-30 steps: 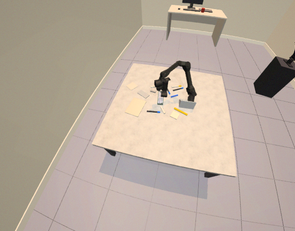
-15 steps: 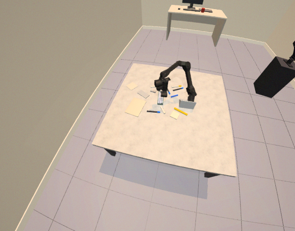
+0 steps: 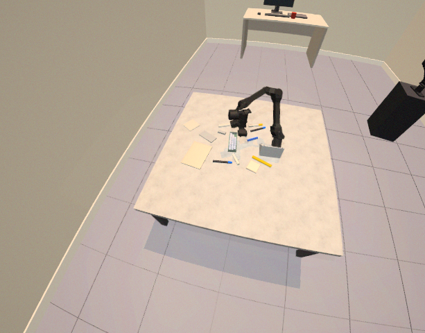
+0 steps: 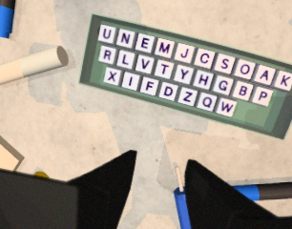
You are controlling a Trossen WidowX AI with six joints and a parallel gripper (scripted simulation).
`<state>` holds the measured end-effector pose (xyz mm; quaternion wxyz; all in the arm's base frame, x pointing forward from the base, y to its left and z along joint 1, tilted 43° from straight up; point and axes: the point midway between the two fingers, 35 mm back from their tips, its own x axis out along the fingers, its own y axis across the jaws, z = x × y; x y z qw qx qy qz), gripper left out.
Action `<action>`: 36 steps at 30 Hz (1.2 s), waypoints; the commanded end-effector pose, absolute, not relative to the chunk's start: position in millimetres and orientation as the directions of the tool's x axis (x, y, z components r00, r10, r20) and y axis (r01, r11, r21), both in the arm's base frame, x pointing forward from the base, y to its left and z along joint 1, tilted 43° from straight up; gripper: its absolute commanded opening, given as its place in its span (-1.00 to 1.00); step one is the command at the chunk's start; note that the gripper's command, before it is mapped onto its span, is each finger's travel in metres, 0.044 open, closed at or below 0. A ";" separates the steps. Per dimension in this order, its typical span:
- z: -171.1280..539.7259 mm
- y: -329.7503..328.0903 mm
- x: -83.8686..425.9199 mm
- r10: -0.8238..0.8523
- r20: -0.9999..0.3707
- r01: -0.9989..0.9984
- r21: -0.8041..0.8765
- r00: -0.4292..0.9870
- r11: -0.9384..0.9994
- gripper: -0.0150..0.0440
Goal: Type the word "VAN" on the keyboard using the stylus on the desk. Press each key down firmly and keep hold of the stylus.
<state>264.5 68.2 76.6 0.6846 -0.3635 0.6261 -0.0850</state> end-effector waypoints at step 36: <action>83.3 -25.1 183.7 -0.283 -0.798 -0.638 -0.597 0.532 0.486 0.02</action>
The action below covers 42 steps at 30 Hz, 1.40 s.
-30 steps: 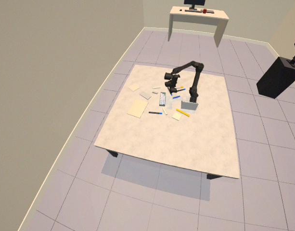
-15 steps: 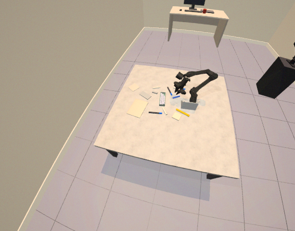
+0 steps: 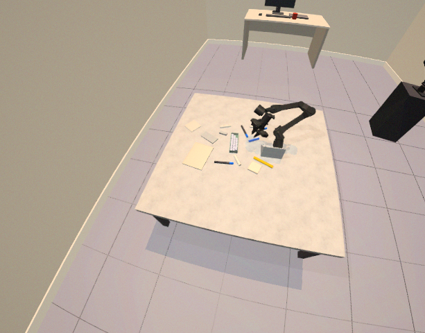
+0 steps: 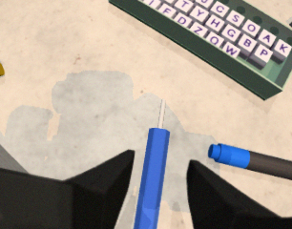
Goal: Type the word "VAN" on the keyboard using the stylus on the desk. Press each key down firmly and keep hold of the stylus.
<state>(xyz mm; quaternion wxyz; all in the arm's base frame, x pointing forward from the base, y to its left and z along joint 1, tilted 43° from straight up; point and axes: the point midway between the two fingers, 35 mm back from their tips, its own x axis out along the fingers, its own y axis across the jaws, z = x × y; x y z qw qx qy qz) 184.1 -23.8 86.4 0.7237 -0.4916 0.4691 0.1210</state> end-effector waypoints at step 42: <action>64.0 -44.3 190.1 -0.284 -0.798 -0.638 -0.598 0.532 0.485 0.02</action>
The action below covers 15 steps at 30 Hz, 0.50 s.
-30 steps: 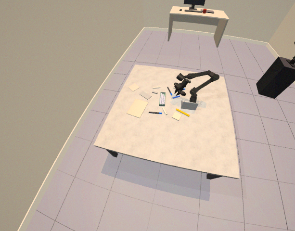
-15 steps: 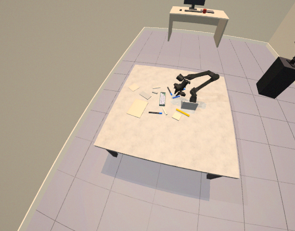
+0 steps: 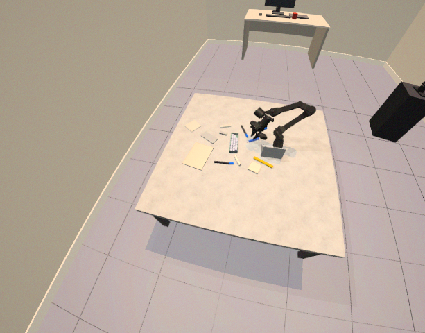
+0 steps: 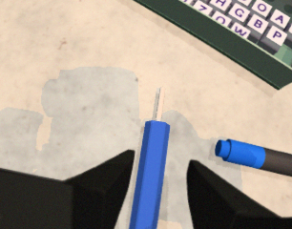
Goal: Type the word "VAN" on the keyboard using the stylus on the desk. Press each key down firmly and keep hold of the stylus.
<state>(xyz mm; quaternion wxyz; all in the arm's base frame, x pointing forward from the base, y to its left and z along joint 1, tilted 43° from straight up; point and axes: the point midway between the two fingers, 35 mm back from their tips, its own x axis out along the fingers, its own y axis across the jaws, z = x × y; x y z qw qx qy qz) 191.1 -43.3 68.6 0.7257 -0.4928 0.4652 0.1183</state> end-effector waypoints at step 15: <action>57.3 -50.4 191.5 -0.284 -0.797 -0.638 -0.599 0.532 0.485 0.02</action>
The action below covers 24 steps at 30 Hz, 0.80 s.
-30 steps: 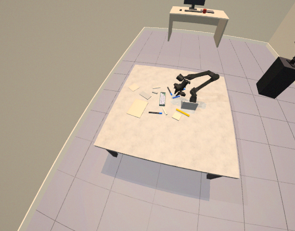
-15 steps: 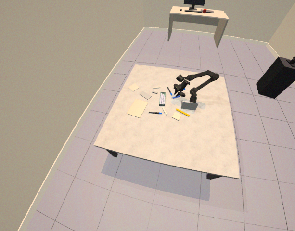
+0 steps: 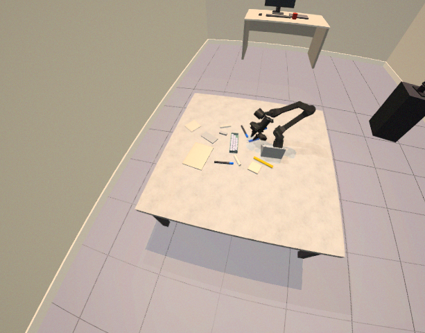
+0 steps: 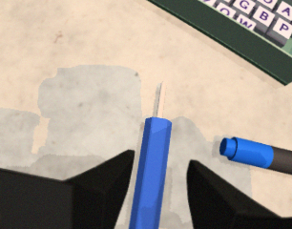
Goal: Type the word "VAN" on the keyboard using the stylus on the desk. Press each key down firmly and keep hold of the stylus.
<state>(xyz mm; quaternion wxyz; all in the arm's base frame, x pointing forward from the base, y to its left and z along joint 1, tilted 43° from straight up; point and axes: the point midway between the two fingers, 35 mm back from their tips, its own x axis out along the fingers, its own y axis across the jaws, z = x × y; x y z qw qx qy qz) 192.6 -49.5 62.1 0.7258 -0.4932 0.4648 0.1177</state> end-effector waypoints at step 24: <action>47.1 -59.7 194.1 -0.285 -0.797 -0.638 -0.599 0.532 0.484 0.02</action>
